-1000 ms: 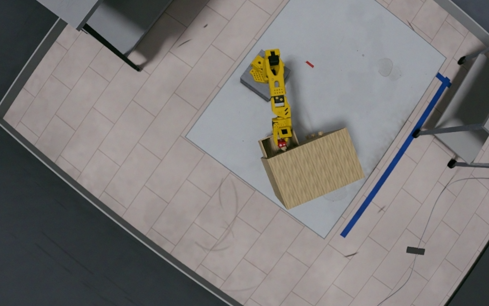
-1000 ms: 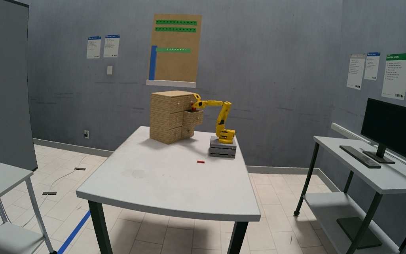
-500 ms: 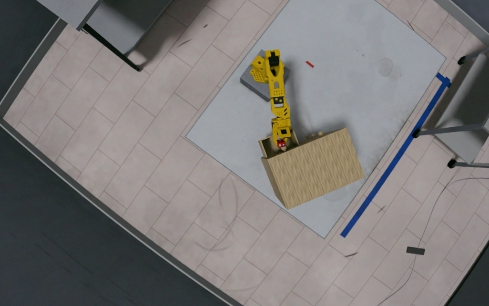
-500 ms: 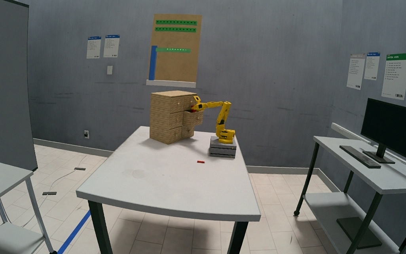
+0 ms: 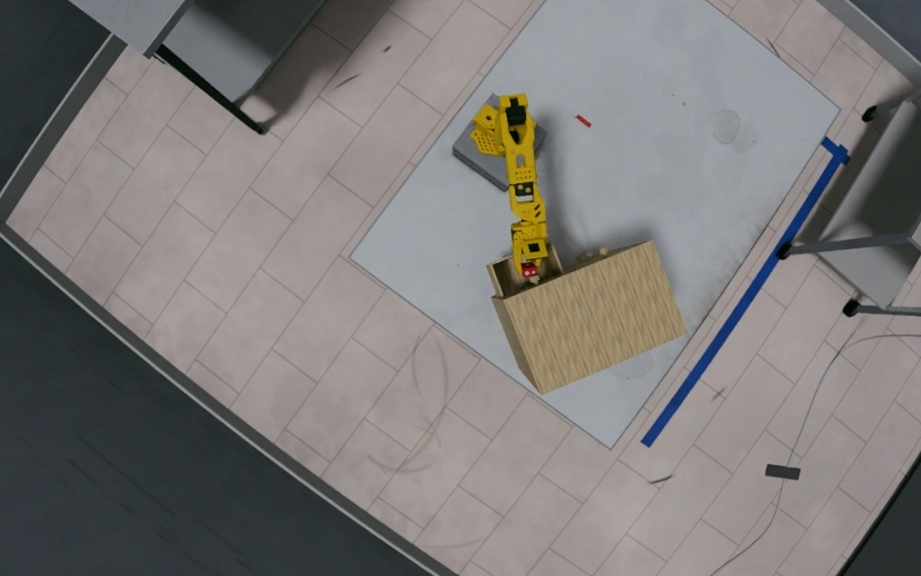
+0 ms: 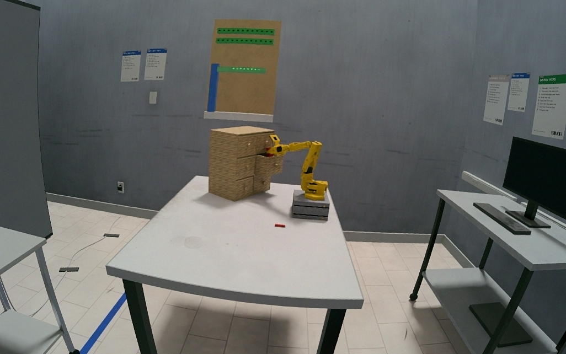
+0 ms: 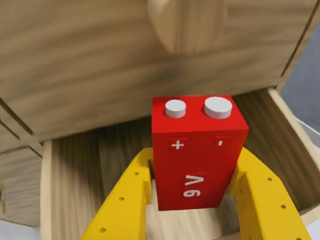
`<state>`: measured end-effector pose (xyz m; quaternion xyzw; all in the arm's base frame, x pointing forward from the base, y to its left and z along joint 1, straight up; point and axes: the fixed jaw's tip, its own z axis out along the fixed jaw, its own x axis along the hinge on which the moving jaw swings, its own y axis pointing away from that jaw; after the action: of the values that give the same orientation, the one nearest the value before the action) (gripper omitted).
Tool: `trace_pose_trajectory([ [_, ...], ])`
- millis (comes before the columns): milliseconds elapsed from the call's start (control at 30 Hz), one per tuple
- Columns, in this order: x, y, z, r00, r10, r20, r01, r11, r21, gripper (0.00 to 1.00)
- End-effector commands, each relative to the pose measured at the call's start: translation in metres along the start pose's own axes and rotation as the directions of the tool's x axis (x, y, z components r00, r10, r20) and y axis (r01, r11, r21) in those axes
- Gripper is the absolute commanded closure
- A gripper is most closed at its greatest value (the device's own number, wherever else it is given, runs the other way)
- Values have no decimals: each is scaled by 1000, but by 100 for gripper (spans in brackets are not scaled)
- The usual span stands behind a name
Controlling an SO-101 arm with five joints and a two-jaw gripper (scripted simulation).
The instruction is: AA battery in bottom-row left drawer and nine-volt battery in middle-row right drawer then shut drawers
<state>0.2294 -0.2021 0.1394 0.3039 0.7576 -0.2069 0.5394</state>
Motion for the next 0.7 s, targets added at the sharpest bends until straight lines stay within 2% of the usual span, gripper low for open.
trace_pose_trajectory([
  [0,9,-1,2,1000,-9,-13,9,1000,3,100],
  [667,11,-2,3,1000,-8,-13,9,1000,5,100],
])
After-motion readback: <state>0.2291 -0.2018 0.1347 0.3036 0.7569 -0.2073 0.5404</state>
